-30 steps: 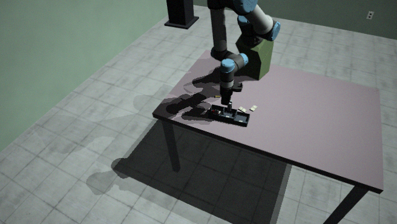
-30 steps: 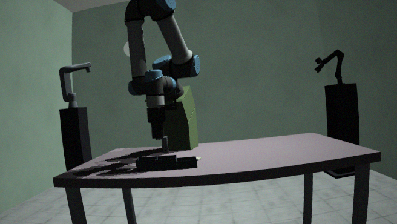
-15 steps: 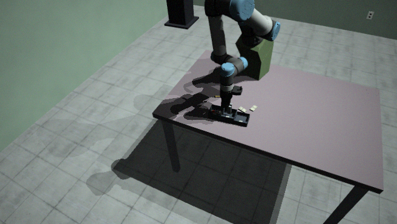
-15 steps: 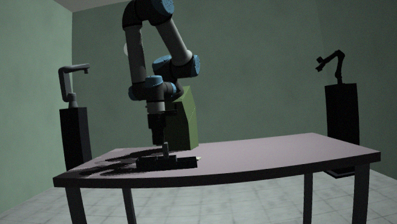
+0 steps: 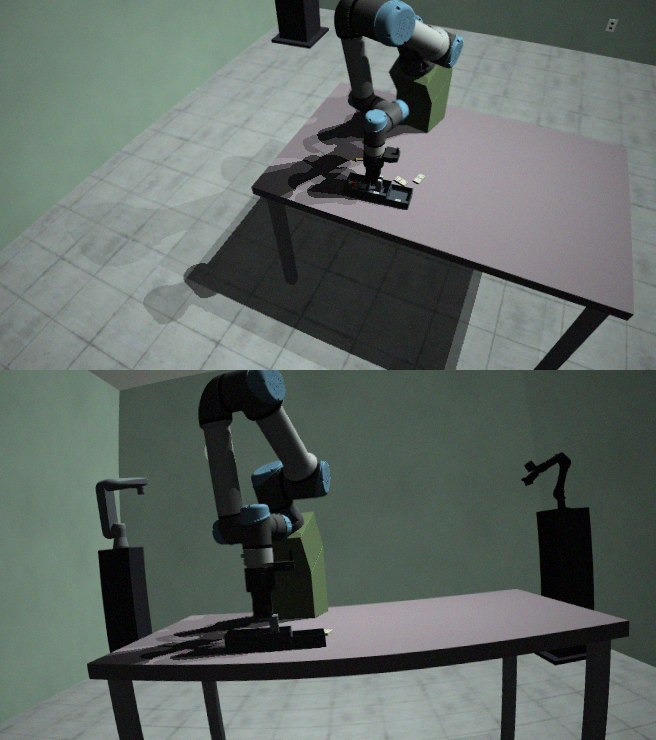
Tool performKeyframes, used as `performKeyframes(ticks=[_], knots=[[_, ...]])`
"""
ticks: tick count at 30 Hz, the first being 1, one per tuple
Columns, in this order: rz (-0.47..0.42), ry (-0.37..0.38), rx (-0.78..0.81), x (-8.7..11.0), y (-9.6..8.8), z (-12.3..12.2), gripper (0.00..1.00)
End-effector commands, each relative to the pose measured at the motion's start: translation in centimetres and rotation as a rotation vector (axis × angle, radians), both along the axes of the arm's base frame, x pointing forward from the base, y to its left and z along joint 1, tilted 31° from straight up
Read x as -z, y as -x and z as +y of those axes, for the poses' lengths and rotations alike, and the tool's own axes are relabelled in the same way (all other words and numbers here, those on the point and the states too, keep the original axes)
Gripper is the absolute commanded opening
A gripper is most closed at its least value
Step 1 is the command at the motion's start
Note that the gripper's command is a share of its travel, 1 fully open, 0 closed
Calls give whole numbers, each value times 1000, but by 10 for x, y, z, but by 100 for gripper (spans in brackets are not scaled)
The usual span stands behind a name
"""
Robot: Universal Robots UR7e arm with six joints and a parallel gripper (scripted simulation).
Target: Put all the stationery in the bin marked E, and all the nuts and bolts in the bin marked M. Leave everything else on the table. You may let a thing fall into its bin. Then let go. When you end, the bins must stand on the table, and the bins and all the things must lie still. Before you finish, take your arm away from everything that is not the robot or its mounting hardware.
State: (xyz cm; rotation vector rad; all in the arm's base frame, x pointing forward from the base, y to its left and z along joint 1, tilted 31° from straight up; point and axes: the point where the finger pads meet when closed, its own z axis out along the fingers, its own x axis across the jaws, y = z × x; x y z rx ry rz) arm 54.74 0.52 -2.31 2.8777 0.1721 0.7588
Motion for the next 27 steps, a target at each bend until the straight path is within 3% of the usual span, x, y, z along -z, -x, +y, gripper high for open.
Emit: performKeyframes(ticks=[1, 7, 8, 27], knots=[[-2, 1, 0, 0, -1, 0, 34], [-2, 1, 0, 0, -1, 0, 34], [-2, 0, 0, 0, -1, 0, 64], [-2, 1, 0, -3, 0, 0, 64]])
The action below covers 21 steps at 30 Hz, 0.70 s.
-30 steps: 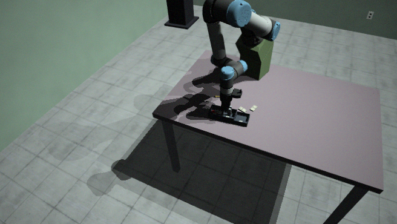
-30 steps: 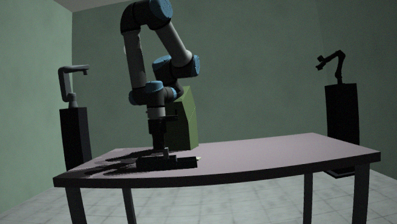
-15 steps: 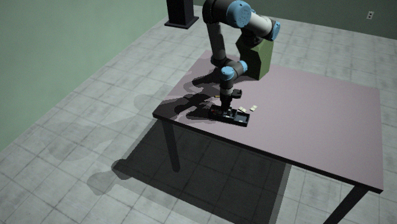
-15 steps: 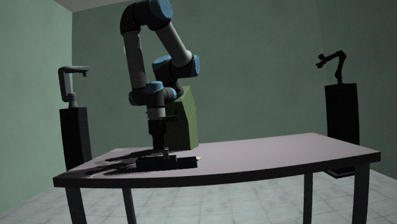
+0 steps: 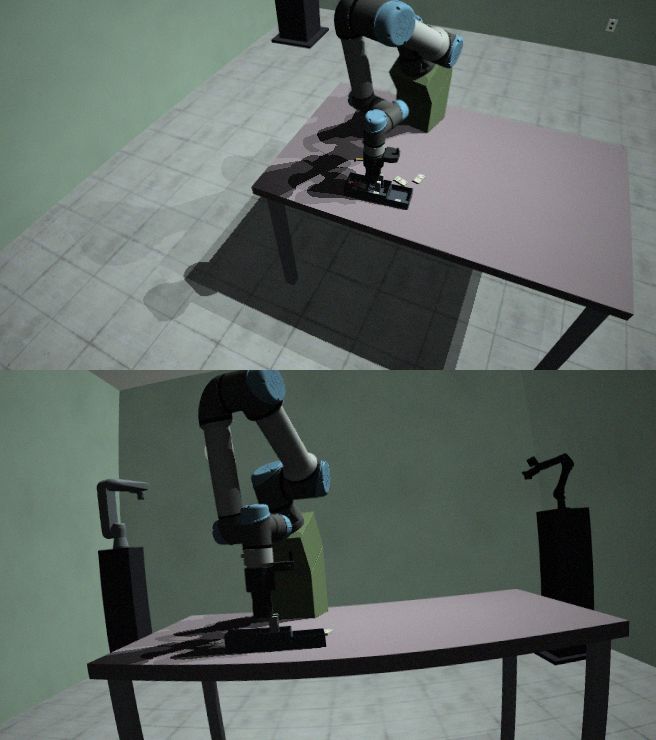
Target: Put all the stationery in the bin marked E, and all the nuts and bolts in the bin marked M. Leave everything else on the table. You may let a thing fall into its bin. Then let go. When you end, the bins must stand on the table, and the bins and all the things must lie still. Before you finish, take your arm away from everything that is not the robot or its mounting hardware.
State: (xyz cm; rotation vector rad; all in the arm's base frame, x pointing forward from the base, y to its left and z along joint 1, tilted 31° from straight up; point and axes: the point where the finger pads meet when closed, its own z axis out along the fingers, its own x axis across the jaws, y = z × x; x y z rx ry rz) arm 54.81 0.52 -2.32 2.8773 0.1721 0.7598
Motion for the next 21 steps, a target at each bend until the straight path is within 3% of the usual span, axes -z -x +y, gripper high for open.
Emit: performKeyframes(ticks=[1, 21], knots=[[-1, 0, 0, -4, 2, 1, 64], [-1, 0, 0, -22, 12, 3, 64]])
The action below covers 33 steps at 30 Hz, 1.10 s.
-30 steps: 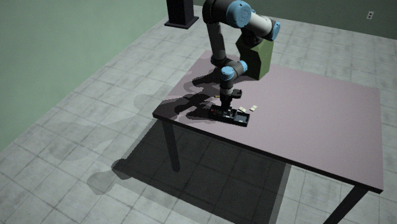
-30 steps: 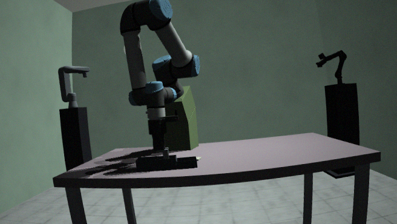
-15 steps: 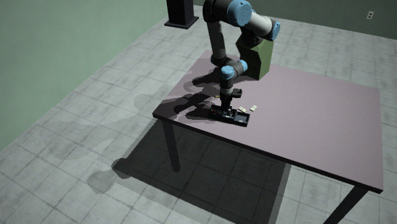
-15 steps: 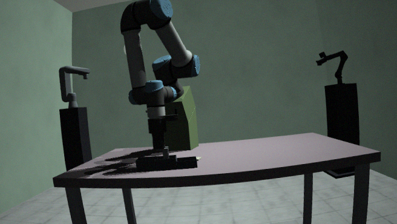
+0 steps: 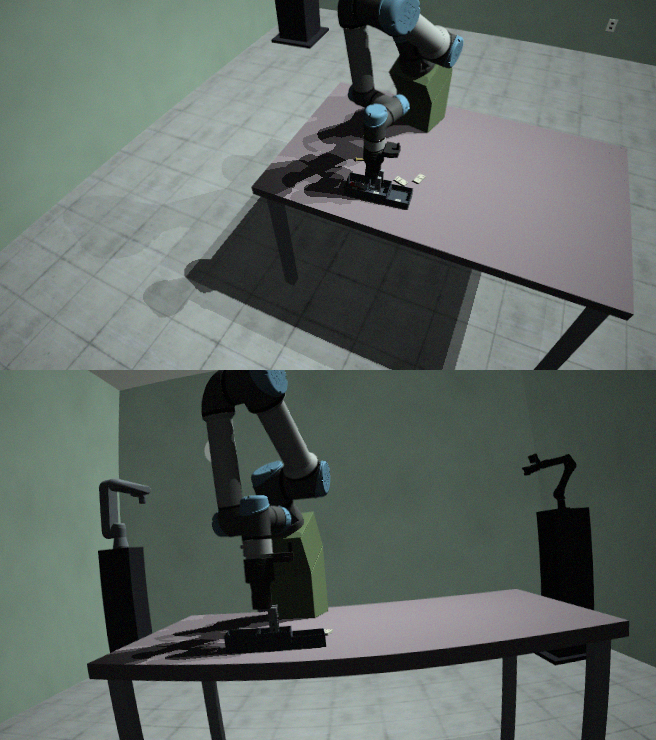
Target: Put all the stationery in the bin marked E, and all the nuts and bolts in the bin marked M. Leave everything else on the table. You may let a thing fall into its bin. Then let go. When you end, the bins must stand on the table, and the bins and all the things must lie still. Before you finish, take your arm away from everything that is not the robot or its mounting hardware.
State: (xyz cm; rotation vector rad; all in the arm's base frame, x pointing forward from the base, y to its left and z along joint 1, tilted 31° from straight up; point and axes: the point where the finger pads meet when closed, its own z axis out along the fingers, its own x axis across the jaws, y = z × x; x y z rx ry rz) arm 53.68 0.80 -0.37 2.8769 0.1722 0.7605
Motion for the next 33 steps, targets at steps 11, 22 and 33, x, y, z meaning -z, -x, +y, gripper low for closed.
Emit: performKeyframes(ticks=[11, 22, 33], knots=[[-1, 0, 0, -25, 14, 4, 64], [22, 91, -156, -17, 36, -20, 62], [49, 198, -340, 4, 91, -80, 62]])
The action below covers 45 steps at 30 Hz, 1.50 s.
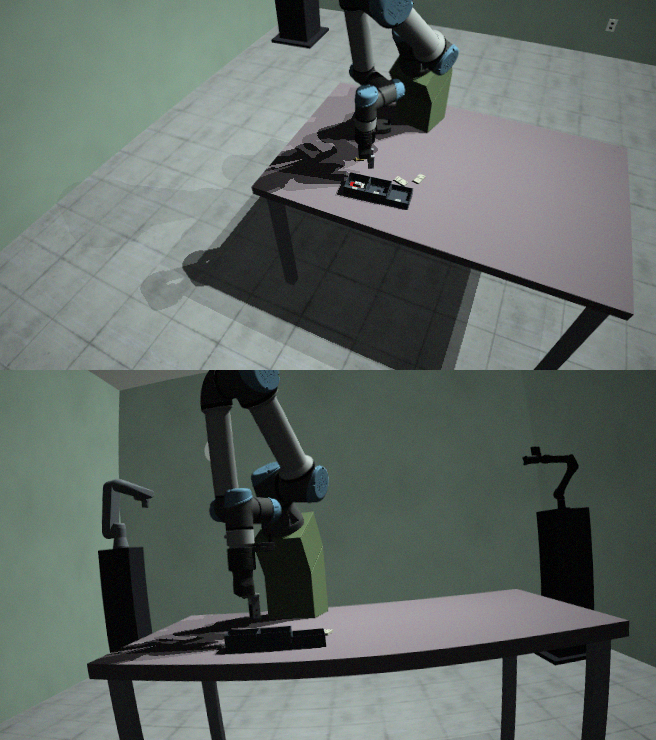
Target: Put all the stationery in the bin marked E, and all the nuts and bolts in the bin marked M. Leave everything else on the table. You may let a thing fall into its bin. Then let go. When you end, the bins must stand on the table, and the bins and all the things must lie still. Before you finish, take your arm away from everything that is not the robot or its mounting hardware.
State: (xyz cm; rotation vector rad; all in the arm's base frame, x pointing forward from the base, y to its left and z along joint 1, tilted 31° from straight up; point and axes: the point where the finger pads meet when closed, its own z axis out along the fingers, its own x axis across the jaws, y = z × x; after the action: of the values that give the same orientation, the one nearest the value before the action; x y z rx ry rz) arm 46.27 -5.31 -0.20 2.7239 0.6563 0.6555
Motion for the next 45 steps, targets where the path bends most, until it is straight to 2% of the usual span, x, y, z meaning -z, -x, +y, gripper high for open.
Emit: performKeyframes(ticks=[1, 12, 14, 45], knots=[[-11, 3, -44, 5, 16, -19, 62], [-11, 3, -44, 28, 77, -85, 62], [-11, 3, -44, 29, 80, -90, 62], [-11, 3, -44, 27, 74, -83, 62]])
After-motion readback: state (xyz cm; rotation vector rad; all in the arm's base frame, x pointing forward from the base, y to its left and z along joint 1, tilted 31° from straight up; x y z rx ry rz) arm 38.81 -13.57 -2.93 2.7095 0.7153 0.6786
